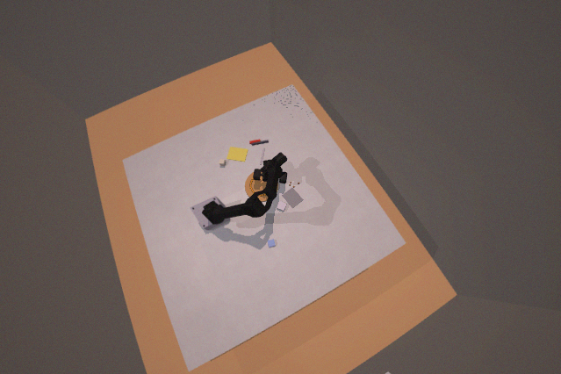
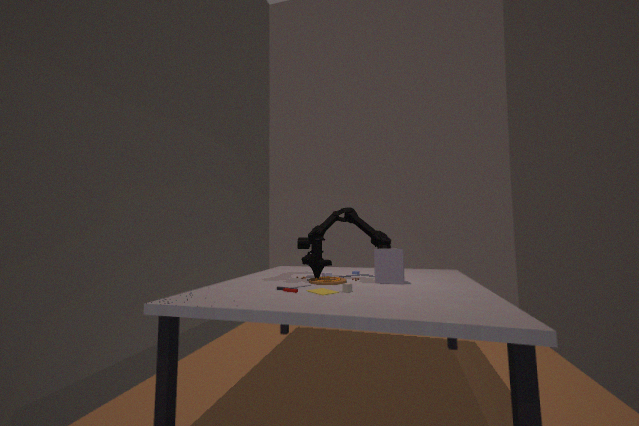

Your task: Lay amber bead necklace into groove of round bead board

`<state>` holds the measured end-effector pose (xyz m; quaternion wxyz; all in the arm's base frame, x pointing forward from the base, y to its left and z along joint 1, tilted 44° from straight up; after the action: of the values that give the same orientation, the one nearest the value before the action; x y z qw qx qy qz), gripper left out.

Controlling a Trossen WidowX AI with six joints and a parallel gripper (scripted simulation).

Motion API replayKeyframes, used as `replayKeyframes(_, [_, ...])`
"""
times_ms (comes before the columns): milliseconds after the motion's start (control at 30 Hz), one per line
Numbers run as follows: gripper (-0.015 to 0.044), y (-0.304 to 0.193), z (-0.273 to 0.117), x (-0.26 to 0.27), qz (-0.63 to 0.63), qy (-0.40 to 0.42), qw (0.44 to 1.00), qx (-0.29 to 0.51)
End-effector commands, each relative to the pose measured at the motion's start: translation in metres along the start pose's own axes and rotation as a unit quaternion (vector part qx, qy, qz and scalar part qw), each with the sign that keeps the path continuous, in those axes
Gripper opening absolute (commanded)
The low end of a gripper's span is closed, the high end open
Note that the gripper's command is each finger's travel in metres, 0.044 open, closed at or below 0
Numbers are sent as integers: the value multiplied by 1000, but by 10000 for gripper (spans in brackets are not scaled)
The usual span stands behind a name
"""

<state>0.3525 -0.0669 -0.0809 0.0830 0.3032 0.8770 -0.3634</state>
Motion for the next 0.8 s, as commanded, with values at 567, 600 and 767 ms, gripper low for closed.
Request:
replayKeyframes(567, [0, 0, 0, 0, 0, 0, 1000, 0])
replayKeyframes(600, [0, 0, 0, 0, 0, 0, 1000, 0])
replayKeyframes(767, [0, 0, -2, 0, -1, 0, 1000, 1])
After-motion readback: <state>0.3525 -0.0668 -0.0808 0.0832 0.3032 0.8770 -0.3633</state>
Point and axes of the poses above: the point midway between the two fingers, 35 mm back from their tips, its own z axis out along the fingers, its own x axis across the jaws, y = z × x, the point moved 1 cm from there along -z, back along the fingers, and after that the axes turned 3 degrees about -z, right-handed, at the moved point
